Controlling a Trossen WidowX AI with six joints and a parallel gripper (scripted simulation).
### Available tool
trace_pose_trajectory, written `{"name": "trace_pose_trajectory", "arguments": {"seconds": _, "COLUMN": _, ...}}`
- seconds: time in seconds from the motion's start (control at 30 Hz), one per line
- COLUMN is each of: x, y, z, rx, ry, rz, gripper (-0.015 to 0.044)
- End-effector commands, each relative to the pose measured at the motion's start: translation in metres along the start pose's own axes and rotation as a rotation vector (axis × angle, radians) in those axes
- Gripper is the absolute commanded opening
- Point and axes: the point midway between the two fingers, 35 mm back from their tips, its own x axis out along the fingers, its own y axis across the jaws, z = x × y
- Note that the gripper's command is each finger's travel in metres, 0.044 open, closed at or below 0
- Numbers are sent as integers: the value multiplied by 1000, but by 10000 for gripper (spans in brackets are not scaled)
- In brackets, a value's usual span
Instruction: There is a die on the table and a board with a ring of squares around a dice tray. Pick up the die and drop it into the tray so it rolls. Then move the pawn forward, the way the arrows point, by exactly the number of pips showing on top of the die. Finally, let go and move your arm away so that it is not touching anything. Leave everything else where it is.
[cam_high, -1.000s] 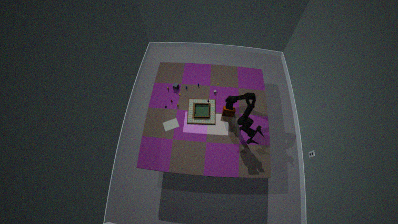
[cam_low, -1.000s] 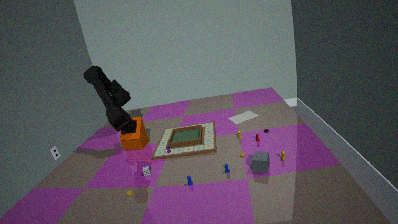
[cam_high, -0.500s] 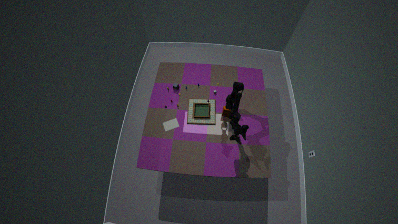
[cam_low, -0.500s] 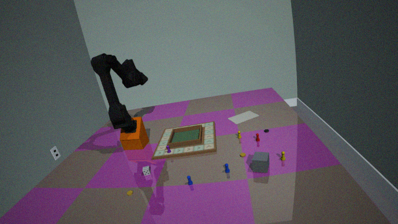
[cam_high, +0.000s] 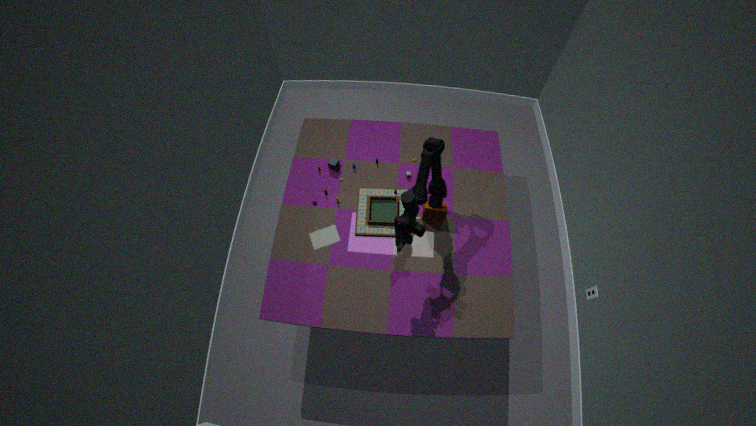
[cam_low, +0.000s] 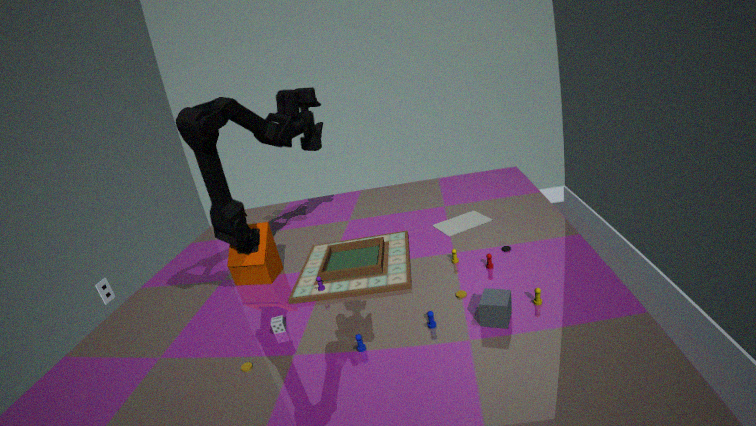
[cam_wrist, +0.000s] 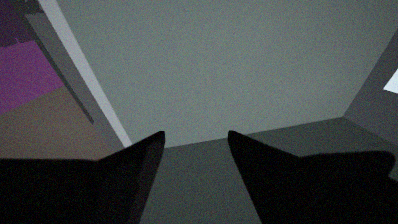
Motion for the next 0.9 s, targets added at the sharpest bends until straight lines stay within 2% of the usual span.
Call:
{"name": "trace_pose_trajectory", "arguments": {"seconds": 0.0, "x": -27, "y": 5, "z": -71, "rx": 180, "ry": 182, "rz": 55, "gripper": 275}}
{"name": "trace_pose_trajectory", "arguments": {"seconds": 0.23, "x": -94, "y": 29, "z": -170, "rx": 470, "ry": 473, "rz": 129, "gripper": 275}}
{"name": "trace_pose_trajectory", "arguments": {"seconds": 0.47, "x": -185, "y": 72, "z": -239, "rx": 762, "ry": 767, "rz": 196, "gripper": 275}}
{"name": "trace_pose_trajectory", "arguments": {"seconds": 0.67, "x": -276, "y": 117, "z": -268, "rx": 1017, "ry": 1034, "rz": 243, "gripper": 275}}
{"name": "trace_pose_trajectory", "arguments": {"seconds": 0.87, "x": -371, "y": 162, "z": -264, "rx": 1270, "ry": 1317, "rz": 283, "gripper": 275}}
